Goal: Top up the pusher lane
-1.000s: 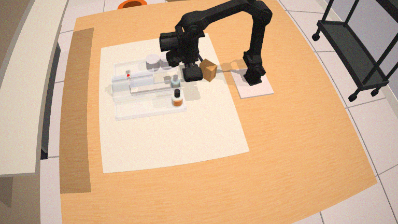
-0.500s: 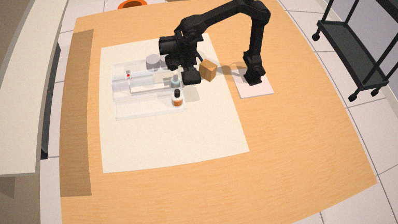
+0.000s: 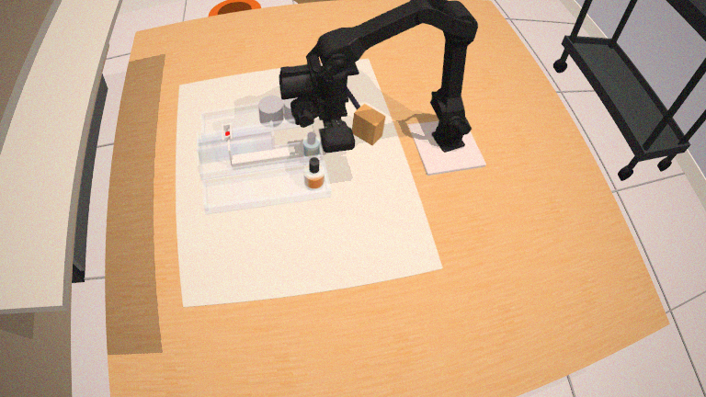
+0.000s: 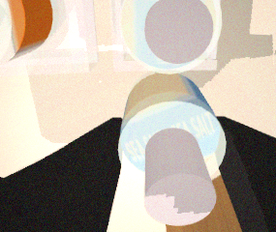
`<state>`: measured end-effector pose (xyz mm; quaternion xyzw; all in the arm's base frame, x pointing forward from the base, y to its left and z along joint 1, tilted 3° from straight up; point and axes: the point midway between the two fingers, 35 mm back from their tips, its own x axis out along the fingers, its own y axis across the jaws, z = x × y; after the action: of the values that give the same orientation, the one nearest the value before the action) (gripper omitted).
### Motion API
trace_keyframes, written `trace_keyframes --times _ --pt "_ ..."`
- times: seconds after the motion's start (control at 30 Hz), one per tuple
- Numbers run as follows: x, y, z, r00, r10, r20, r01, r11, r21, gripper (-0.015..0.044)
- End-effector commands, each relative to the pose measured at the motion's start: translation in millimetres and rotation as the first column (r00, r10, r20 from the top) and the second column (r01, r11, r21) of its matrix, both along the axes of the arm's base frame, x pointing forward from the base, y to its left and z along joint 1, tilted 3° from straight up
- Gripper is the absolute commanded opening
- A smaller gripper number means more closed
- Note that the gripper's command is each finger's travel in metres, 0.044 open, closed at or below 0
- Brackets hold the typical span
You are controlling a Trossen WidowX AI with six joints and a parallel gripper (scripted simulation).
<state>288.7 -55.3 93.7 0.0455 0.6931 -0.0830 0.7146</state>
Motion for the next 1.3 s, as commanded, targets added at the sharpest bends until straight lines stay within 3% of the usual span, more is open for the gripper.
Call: trace_keyframes --times 0.0,1.27 --pt "4.6 -1.3 1.8 1.0 0.004 0.009 -0.004 1.0 -0.004 0.0" --pt "22.7 -4.5 3.1 1.0 0.004 0.011 -0.004 1.0 -0.005 0.0"
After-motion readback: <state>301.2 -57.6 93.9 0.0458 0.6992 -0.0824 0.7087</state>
